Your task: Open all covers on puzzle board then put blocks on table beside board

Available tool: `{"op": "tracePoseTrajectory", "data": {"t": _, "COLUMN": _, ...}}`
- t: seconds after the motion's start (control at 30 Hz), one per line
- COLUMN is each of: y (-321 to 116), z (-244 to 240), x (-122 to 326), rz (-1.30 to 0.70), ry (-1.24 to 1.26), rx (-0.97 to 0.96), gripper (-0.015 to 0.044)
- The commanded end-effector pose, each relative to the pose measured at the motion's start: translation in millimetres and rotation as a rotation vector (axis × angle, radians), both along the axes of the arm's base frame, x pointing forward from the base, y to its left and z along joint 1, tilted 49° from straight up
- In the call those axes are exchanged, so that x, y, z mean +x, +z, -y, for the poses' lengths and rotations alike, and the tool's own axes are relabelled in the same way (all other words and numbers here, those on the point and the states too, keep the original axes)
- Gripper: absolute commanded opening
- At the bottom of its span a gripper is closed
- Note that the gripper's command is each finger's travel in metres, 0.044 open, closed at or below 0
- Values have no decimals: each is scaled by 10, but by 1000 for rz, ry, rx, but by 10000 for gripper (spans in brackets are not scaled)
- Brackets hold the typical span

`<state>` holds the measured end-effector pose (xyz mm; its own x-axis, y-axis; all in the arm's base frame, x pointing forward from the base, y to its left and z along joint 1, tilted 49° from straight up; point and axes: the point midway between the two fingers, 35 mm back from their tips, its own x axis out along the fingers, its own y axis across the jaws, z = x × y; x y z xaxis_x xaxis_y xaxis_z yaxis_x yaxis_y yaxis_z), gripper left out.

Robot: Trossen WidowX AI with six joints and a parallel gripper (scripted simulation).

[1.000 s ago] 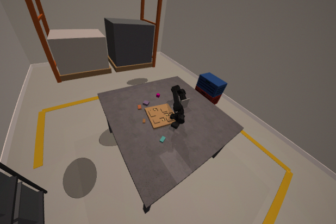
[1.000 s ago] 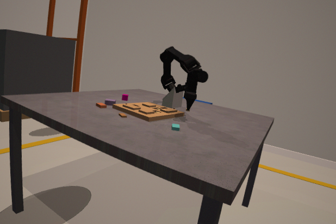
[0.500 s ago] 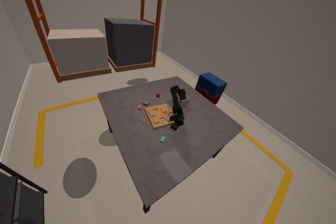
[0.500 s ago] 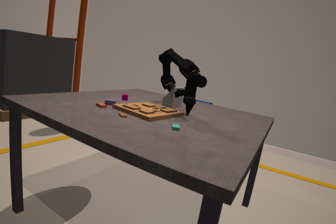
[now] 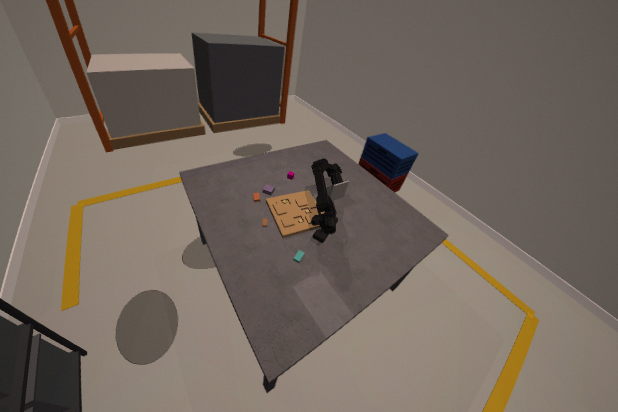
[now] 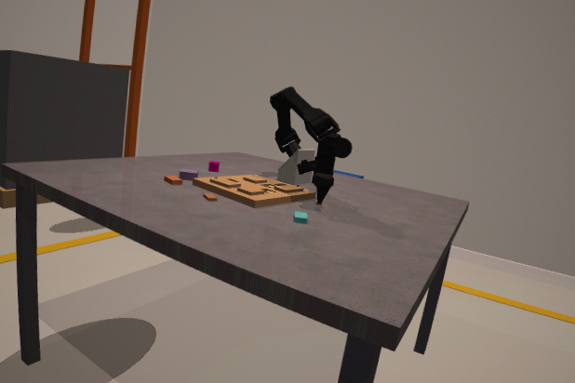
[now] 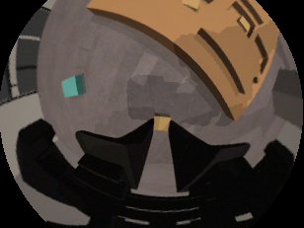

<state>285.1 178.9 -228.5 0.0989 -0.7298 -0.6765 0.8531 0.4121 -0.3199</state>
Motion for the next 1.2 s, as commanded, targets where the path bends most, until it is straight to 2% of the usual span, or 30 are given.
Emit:
{"op": "tracePoseTrajectory", "data": {"t": 0.0, "y": -50, "z": 88, "x": -9, "rz": -5, "ry": 1, "rx": -7, "gripper": 80}}
{"op": "tracePoseTrajectory", "data": {"t": 0.2, "y": -63, "z": 106, "x": -10, "rz": -5, "ry": 1, "rx": -7, "gripper": 80}}
{"op": "tracePoseTrajectory", "data": {"t": 0.67, "y": -36, "z": 57, "x": -4, "rz": -1, "ry": -2, "rx": -2, "gripper": 440}}
{"op": "tracePoseTrajectory", "data": {"t": 1.17, "y": 274, "z": -295, "x": -43, "rz": -5, "ry": 0, "rx": -2, "gripper": 440}}
